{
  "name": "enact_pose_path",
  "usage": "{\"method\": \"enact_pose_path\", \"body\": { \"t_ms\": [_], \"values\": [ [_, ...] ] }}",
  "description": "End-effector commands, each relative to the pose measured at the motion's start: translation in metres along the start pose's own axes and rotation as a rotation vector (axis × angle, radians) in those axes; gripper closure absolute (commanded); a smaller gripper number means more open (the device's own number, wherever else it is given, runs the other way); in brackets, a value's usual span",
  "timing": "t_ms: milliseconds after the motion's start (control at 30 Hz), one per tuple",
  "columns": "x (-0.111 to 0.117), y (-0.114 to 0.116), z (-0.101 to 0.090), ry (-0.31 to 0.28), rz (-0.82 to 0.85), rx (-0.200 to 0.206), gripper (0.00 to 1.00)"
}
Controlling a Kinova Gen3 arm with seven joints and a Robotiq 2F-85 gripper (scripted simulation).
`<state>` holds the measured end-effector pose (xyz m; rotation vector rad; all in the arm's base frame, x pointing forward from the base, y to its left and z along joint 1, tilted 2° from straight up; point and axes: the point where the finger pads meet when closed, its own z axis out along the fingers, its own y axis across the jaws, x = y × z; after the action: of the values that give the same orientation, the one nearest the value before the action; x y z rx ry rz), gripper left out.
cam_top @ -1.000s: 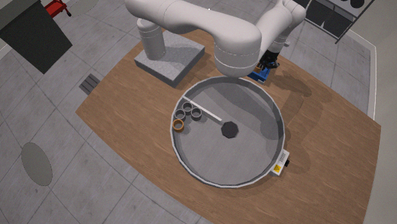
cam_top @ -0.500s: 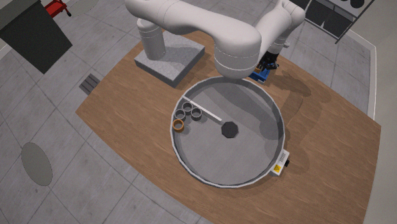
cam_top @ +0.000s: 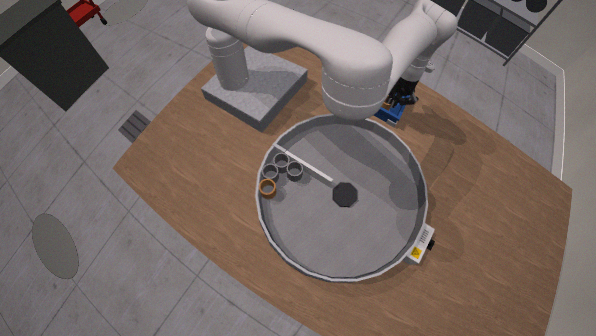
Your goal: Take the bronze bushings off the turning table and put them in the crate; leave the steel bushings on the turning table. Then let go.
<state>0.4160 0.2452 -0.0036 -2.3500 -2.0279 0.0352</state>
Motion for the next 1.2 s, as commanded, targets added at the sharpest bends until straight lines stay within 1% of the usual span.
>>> {"method": "enact_pose_path", "body": {
  "t_ms": [0,367,500,933,1167],
  "values": [
    [0.002,-0.0013,0.0032,0.003,0.006,-0.002,1.0],
    [0.0013,-0.0007,0.0024,0.002,0.001,-0.002,1.0],
    [0.0034,-0.0018,0.0072,0.006,0.006,-0.005,1.0],
    [0.0026,-0.0012,0.0061,0.005,0.003,-0.005,1.0],
    [0.0047,-0.0026,0.0092,0.008,0.012,-0.007,1.0]
  ]
}}
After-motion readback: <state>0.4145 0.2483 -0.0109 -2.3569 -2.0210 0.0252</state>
